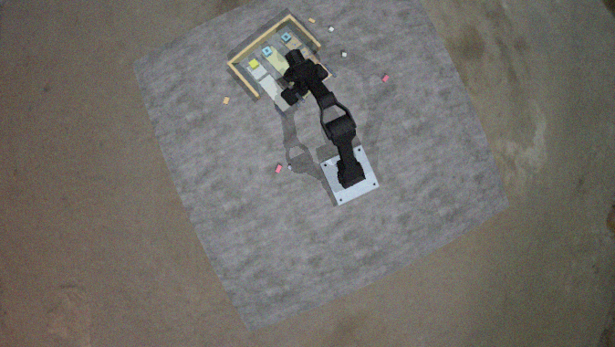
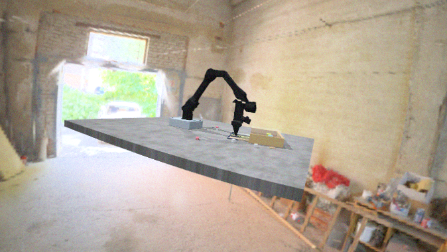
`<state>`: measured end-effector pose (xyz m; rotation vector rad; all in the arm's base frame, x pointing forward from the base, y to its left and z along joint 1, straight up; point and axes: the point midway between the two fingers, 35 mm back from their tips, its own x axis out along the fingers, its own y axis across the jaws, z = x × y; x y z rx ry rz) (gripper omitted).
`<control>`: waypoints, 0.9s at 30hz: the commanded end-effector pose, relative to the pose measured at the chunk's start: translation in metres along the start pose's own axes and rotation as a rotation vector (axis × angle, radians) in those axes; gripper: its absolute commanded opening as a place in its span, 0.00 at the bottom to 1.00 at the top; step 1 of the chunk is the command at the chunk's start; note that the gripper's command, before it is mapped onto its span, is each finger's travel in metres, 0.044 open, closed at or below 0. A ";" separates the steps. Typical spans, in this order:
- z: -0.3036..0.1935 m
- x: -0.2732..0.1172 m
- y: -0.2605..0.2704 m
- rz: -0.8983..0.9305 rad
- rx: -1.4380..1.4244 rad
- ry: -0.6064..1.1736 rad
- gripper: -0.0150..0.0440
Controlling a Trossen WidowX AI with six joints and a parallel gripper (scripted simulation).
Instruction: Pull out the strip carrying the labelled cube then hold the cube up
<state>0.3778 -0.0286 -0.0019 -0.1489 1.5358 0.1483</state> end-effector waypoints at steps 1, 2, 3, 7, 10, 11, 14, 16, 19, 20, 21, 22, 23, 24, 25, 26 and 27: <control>0.000 0.002 -0.001 -0.004 -0.006 0.000 0.25; 0.000 0.002 -0.001 -0.004 -0.006 0.000 0.25; 0.000 0.002 -0.001 -0.004 -0.006 0.000 0.25; 0.000 0.002 -0.001 -0.004 -0.006 0.000 0.25; 0.000 0.003 -0.001 -0.004 -0.006 0.000 0.25; 0.000 0.003 -0.001 -0.004 -0.006 0.000 0.25; 0.000 0.003 -0.001 -0.004 -0.006 0.000 0.25; 0.000 0.003 -0.001 -0.004 -0.006 0.000 0.25; 0.000 0.004 -0.001 -0.004 -0.006 0.000 0.25; 0.000 0.004 -0.001 -0.004 -0.006 0.000 0.25; -0.001 0.004 -0.001 -0.004 -0.006 0.000 0.25; -0.003 0.004 -0.001 -0.004 -0.006 0.000 0.25; -0.004 0.004 -0.001 -0.004 -0.006 0.000 0.25; -0.006 0.004 -0.001 -0.004 -0.006 0.000 0.25; -0.008 0.004 -0.001 -0.004 -0.006 0.000 0.25; -0.009 0.004 0.000 -0.004 -0.006 0.001 0.25; -0.011 0.004 0.000 -0.004 -0.006 0.001 0.25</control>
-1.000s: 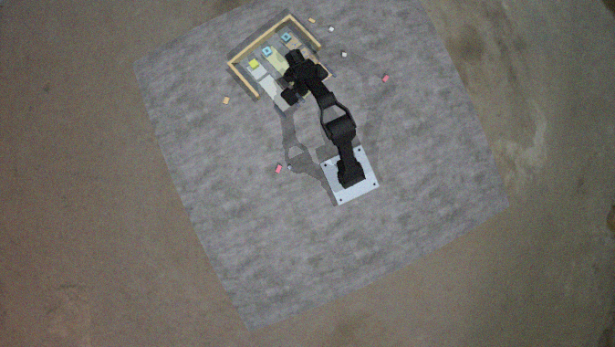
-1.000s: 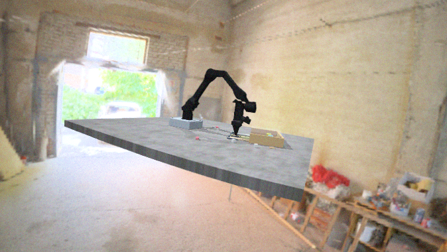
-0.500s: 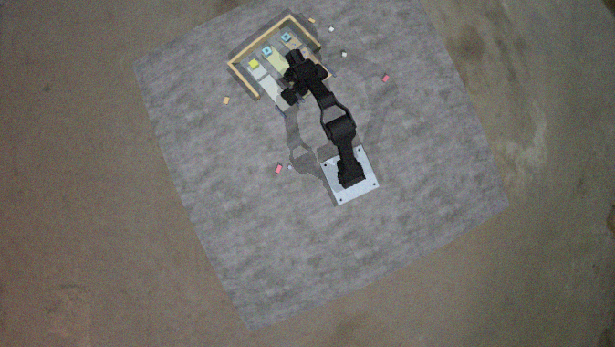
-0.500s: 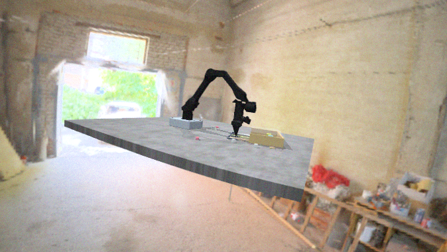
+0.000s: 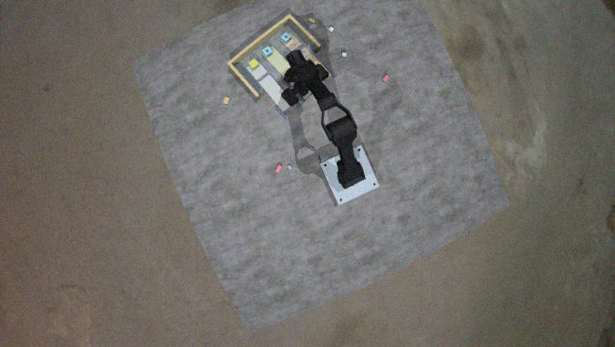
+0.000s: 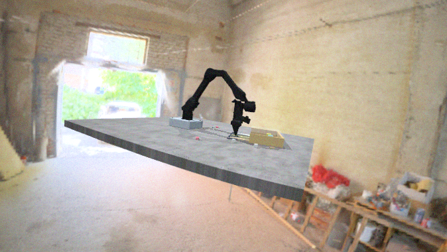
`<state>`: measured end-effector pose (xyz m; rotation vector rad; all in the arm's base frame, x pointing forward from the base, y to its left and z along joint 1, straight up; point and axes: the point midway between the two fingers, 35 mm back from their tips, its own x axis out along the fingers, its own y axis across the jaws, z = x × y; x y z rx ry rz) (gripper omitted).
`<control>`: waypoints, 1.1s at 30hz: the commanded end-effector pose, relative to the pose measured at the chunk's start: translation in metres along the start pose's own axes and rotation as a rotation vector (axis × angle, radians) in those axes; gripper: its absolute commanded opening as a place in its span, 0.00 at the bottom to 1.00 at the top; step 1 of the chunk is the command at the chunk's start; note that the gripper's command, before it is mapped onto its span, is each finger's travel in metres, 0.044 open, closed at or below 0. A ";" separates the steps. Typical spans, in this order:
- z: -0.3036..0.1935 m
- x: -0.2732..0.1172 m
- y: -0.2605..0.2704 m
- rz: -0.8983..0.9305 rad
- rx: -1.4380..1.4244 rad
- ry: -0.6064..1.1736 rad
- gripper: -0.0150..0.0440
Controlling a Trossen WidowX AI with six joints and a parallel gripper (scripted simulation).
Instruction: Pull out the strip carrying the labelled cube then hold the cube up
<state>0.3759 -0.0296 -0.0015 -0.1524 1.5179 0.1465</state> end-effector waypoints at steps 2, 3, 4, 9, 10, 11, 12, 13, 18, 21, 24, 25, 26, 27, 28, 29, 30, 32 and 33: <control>-0.012 0.004 0.000 0.001 -0.004 0.018 0.25; -0.013 0.004 0.000 0.001 -0.004 0.019 0.25; -0.015 0.004 0.000 0.001 -0.004 0.019 0.25; -0.023 0.004 0.001 0.001 -0.004 0.019 0.25; -0.024 0.005 0.001 0.001 -0.004 0.019 0.25; -0.026 0.005 0.001 0.001 -0.004 0.019 0.25; -0.027 0.005 0.001 0.001 -0.004 0.020 0.25; -0.029 0.005 0.001 0.001 -0.004 0.020 0.25; -0.037 0.005 0.001 0.001 -0.004 0.020 0.25; -0.041 0.005 0.001 0.001 -0.004 0.021 0.25; -0.046 0.005 0.001 0.001 -0.004 0.021 0.25; -0.047 0.005 0.001 0.001 -0.004 0.021 0.25; -0.049 0.005 0.001 0.001 -0.004 0.021 0.25; -0.050 0.005 0.001 0.001 -0.004 0.021 0.25; -0.052 0.005 0.001 0.001 -0.004 0.021 0.25; -0.053 0.005 0.001 0.001 -0.004 0.021 0.25; -0.055 0.005 0.001 0.001 -0.004 0.022 0.25; -0.058 0.006 0.001 0.001 -0.004 0.022 0.25; -0.060 0.006 0.001 0.001 -0.004 0.022 0.25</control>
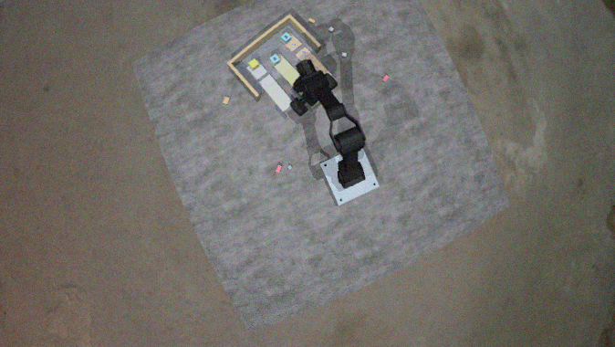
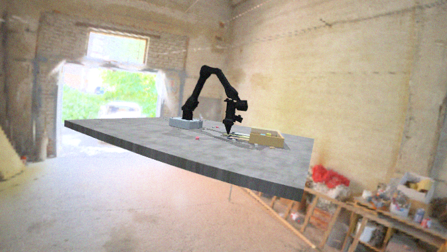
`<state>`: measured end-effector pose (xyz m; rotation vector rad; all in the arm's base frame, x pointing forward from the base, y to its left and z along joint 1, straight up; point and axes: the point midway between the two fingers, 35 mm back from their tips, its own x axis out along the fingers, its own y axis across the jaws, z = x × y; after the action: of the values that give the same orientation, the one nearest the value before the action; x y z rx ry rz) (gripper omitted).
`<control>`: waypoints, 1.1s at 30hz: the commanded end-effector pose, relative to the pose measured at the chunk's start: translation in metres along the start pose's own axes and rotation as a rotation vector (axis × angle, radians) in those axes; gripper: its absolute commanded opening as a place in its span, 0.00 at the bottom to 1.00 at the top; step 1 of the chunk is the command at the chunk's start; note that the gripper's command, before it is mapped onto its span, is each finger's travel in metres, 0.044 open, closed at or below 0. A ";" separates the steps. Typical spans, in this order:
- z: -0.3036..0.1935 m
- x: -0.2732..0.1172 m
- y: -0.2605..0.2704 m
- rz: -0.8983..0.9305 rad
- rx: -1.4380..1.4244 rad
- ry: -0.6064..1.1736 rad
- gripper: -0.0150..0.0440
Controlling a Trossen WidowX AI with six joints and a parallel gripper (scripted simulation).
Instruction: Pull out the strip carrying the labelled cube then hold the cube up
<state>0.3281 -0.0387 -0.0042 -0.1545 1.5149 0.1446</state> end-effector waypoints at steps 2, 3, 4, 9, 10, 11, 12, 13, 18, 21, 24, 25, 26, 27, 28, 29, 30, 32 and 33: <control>-0.014 0.005 0.001 0.004 -0.004 0.025 0.25; -0.016 0.005 0.001 0.004 -0.004 0.025 0.25; -0.017 0.005 0.001 0.004 -0.004 0.025 0.25; -0.025 0.005 0.001 0.004 -0.004 0.026 0.25; -0.026 0.005 0.001 0.004 -0.004 0.026 0.25; -0.028 0.005 0.001 0.004 -0.004 0.026 0.25; -0.029 0.005 0.001 0.004 -0.004 0.026 0.25; -0.031 0.005 0.001 0.004 -0.004 0.026 0.25; -0.038 0.005 0.001 0.004 -0.004 0.027 0.25; -0.043 0.005 0.001 0.004 -0.004 0.027 0.25; -0.047 0.005 0.001 0.004 -0.004 0.027 0.25; -0.048 0.005 0.001 0.004 -0.004 0.027 0.25; -0.050 0.005 0.001 0.004 -0.004 0.027 0.25; -0.051 0.005 0.001 0.004 -0.004 0.028 0.25; -0.053 0.005 0.001 0.004 -0.004 0.028 0.25; -0.054 0.005 0.001 0.004 -0.004 0.028 0.25; -0.056 0.005 0.001 0.004 -0.004 0.028 0.25; -0.059 0.005 0.001 0.004 -0.004 0.028 0.25; -0.060 0.005 0.001 0.004 -0.004 0.028 0.25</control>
<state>0.2810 -0.0483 -0.0062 -0.1575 1.5145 0.1430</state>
